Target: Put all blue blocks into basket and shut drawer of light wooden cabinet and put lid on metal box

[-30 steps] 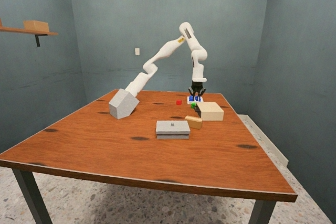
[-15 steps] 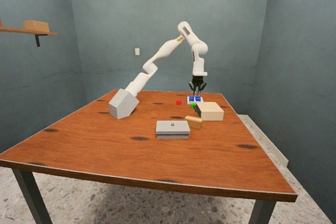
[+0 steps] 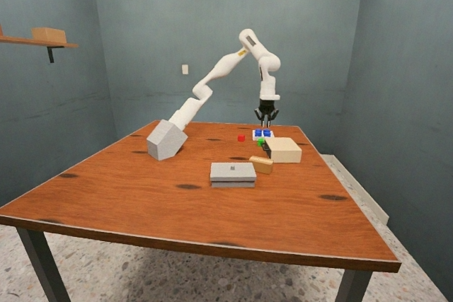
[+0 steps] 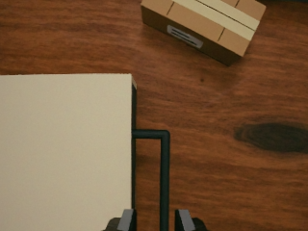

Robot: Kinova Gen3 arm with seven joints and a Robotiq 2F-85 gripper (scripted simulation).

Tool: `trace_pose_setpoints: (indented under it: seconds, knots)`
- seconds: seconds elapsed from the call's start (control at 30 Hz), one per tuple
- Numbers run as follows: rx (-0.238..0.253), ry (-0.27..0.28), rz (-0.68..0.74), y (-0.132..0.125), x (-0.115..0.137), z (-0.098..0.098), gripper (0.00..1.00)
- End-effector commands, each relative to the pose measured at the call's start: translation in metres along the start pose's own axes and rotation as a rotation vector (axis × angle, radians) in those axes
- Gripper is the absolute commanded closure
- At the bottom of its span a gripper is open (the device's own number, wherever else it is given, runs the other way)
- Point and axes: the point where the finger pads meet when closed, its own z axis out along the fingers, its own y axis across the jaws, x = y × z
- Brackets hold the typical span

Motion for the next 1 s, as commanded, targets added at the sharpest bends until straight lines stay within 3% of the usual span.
trace_pose_setpoints:
  seconds: [0.0, 0.23, 0.97]
  knots:
    - [-0.003, 0.004, 0.004, 0.002, 0.001, -0.004, 0.7]
    - [-0.009, -0.001, 0.008, 0.065, -0.014, -0.031, 0.7]
    - [-0.005, 0.004, 0.004, 0.063, -0.012, -0.033, 0.7]
